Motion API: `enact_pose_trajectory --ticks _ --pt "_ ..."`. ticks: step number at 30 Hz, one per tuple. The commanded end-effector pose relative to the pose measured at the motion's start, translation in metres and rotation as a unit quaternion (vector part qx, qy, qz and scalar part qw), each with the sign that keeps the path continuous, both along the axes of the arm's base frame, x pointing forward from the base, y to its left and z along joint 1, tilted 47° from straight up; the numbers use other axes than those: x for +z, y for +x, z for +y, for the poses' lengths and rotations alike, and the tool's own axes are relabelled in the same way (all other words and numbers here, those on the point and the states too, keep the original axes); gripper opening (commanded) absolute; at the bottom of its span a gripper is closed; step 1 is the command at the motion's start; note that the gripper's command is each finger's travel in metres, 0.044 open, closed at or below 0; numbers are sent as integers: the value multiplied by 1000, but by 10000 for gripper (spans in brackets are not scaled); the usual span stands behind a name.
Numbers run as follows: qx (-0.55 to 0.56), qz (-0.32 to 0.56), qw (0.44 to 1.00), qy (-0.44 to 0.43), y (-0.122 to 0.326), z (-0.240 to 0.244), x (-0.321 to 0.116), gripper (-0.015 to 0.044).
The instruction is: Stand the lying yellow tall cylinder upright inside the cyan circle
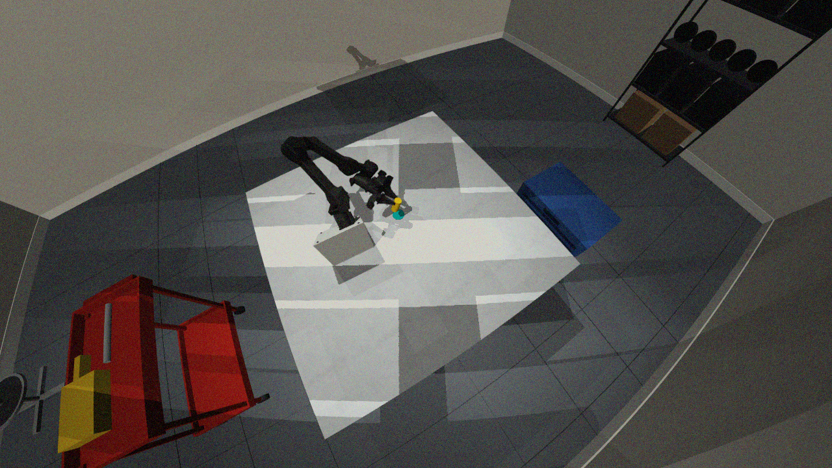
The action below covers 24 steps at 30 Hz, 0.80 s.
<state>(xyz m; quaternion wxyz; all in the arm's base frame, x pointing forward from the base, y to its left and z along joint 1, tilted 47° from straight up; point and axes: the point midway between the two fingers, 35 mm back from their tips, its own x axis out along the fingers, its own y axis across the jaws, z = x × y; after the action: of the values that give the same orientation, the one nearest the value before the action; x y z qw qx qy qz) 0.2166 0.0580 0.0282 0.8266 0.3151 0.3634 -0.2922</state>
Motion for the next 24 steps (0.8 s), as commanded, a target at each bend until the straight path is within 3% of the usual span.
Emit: enact_pose_trajectory --ticks 1,24 --pt "-8 -17 1000 2 0 0 3 105" --pt "-35 -104 994 17 0 3 15 105"
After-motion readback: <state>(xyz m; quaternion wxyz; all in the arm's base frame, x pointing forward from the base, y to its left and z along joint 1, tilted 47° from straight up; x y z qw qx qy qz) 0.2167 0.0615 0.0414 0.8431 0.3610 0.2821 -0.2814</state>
